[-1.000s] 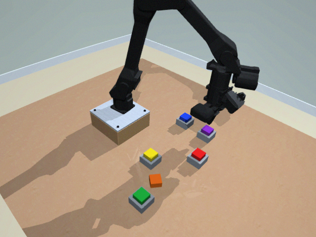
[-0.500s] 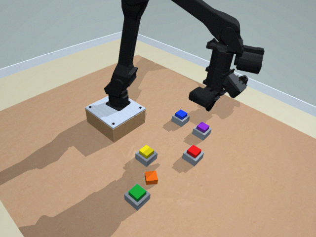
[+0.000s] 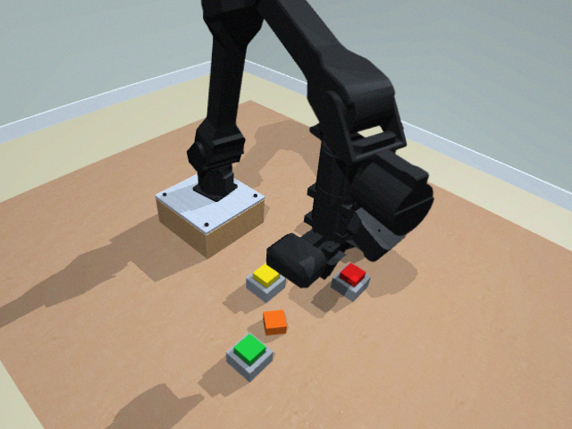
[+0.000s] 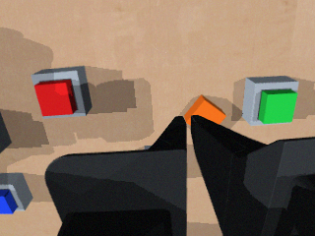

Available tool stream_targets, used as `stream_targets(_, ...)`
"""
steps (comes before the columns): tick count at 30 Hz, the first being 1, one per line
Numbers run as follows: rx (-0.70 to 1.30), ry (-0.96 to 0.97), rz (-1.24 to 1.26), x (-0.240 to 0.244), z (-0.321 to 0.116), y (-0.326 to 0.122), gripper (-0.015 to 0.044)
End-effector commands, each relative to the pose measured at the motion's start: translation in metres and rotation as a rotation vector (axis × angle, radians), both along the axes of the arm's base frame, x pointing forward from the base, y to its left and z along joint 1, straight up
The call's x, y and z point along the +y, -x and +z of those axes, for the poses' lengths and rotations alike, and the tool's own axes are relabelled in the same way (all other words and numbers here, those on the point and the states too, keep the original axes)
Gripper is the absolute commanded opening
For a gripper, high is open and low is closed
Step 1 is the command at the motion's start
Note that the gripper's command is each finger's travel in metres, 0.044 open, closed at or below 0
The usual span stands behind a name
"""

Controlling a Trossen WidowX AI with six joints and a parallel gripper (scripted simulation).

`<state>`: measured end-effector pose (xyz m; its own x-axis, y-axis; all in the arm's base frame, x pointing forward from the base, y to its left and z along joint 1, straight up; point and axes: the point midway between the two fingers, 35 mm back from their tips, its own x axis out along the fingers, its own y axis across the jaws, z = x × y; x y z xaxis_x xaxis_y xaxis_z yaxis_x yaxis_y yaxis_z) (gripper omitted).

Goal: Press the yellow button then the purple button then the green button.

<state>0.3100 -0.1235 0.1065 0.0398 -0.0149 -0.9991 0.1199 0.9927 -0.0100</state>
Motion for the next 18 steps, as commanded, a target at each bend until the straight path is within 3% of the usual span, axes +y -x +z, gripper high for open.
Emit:
stream_targets(1,0.008,0.006,-0.001,-0.066,-0.001,0.025,0.002)
stream_targets(4,0.011,0.01,-0.005,-0.1,-0.001,0.045,0.002)
stream_targets(10,0.011,0.01,-0.005,-0.105,-0.004,0.048,0.002)
stream_targets(15,0.012,0.01,-0.005,-0.106,-0.06,0.046,0.002)
stream_targets(18,0.012,0.01,-0.005,-0.106,-0.063,0.046,0.002)
